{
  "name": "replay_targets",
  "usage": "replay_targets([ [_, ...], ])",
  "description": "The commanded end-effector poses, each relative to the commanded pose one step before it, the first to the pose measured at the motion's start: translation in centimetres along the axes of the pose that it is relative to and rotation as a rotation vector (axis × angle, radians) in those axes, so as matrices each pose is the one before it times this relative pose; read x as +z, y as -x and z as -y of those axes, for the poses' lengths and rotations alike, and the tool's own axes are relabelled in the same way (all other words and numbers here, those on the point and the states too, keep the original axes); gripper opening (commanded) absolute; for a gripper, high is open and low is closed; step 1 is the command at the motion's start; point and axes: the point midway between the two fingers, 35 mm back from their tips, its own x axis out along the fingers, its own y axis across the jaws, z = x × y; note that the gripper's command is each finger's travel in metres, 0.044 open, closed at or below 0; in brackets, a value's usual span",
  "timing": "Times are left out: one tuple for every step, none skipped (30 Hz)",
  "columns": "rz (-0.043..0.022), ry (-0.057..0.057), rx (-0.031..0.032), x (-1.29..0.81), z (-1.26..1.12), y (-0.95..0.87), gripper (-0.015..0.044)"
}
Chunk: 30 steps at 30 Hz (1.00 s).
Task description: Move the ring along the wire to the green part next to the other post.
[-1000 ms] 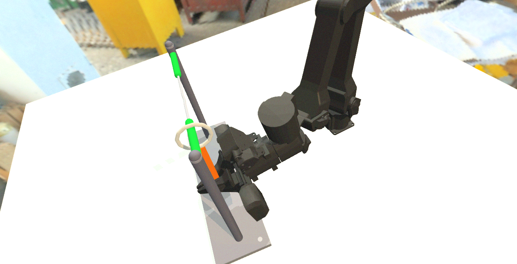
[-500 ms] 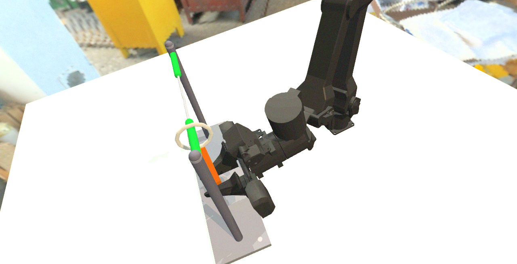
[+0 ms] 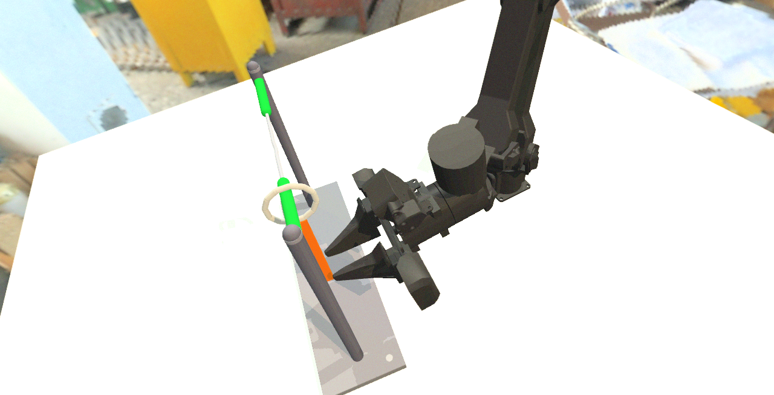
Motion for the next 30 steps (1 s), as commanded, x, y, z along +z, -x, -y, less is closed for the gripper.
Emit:
replay_targets([
  [-0.00533, -0.0016, -0.00543, -0.285, 0.166, 0.350, 0.0160],
  [0.00000, 0.0000, 0.00000, 0.000, 0.000, 0.000, 0.0160],
  [0.00000, 0.0000, 0.00000, 0.000, 0.000, 0.000, 0.0160],
  [0.00000, 0.0000, 0.00000, 0.000, 0.000, 0.000, 0.0160],
  [0.00000, 0.0000, 0.00000, 0.000, 0.000, 0.000, 0.0160],
  [0.00000, 0.0000, 0.00000, 0.000, 0.000, 0.000, 0.0160],
  [0.00000, 0.0000, 0.00000, 0.000, 0.000, 0.000, 0.0160],
  [0.00000, 0.0000, 0.00000, 0.000, 0.000, 0.000, 0.0160],
  [0.00000, 0.0000, 0.00000, 0.000, 0.000, 0.000, 0.0160],
  [0.00000, 0.0000, 0.00000, 0.000, 0.000, 0.000, 0.0160],
  [0.00000, 0.0000, 0.00000, 0.000, 0.000, 0.000, 0.0160],
  [0.00000, 0.0000, 0.00000, 0.000, 0.000, 0.000, 0.0160],
  [0.00000, 0.0000, 0.00000, 0.000, 0.000, 0.000, 0.0160],
  [0.00000, 0.0000, 0.00000, 0.000, 0.000, 0.000, 0.0160],
  [0.00000, 0.0000, 0.00000, 0.000, 0.000, 0.000, 0.0160],
  [0.00000, 0.0000, 0.00000, 0.000, 0.000, 0.000, 0.0160],
  [0.00000, 0.0000, 0.00000, 0.000, 0.000, 0.000, 0.0160],
  [0.00000, 0.0000, 0.00000, 0.000, 0.000, 0.000, 0.0160],
  [0.00000, 0.0000, 0.00000, 0.000, 0.000, 0.000, 0.0160],
  [0.00125, 0.0039, 0.00494, 0.074, -0.102, 0.102, 0.0186],
  [-0.00078, -0.0002, -0.00001, 0.025, -0.043, 0.363, 0.0213],
  [-0.00109, -0.0003, -0.00001, 0.030, -0.052, 0.602, 0.0239],
  [-0.00101, -0.0002, -0.00001, 0.019, -0.032, 0.754, 0.0265],
  [-0.00058, 0.0000, 0.00000, -0.002, 0.005, 0.745, 0.0291],
  [-0.00014, 0.0002, 0.00003, -0.022, 0.040, 0.729, 0.0317],
  [0.00032, 0.0003, 0.00006, -0.040, 0.073, 0.707, 0.0344],
  [0.00057, 0.0004, 0.00007, -0.044, 0.080, 0.544, 0.0370],
  [0.00048, 0.0003, 0.00006, -0.031, 0.057, 0.320, 0.0396],
  [0.00018, 0.0001, 0.00002, -0.011, 0.020, 0.106, 0.0422],
  [0.00000, 0.0000, 0.00000, 0.000, 0.000, 0.000, 0.0440],
])
